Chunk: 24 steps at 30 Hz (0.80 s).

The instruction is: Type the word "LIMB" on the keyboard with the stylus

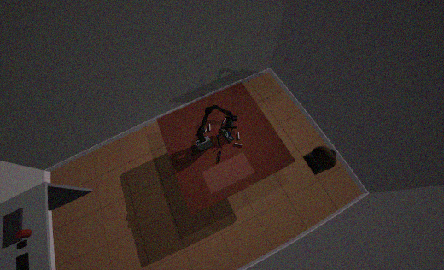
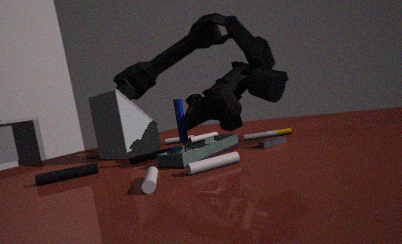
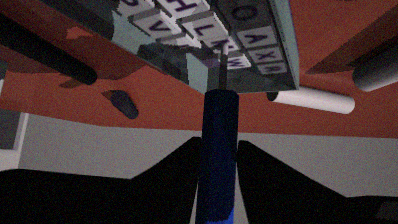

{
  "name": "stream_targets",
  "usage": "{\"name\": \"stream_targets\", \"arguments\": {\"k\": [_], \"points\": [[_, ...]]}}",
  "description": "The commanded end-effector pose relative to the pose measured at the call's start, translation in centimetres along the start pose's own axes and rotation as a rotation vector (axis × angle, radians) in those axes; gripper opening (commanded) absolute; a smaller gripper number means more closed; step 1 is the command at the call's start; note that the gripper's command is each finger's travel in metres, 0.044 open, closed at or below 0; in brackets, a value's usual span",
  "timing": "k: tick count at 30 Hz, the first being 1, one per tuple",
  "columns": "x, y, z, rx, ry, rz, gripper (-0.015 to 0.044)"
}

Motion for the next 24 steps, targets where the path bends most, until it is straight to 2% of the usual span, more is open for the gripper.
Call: {"name": "stream_targets", "arguments": {"k": [1,10,18,24], "points": [[0.3,0.1,0.0,-0.001,0.004,-0.006,0.0081],[0.0,-0.1,-0.1,-0.001,0.004,-0.006,0.0081],[-3.2,-1.9,-0.3,-0.002,0.004,-0.005,0.0081],[-3.3,-1.9,-0.3,-0.002,0.005,-0.005,0.0081]]}}
Point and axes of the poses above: the point midway between the two fingers, 35 mm back from their tips, its own y axis out along the fingers, its own z axis across the jaws, x = y × z, the point moved 1 cm from there along -y, back along the fingers, and after that the axes turned 4 degrees about y, right-handed, at the moved point
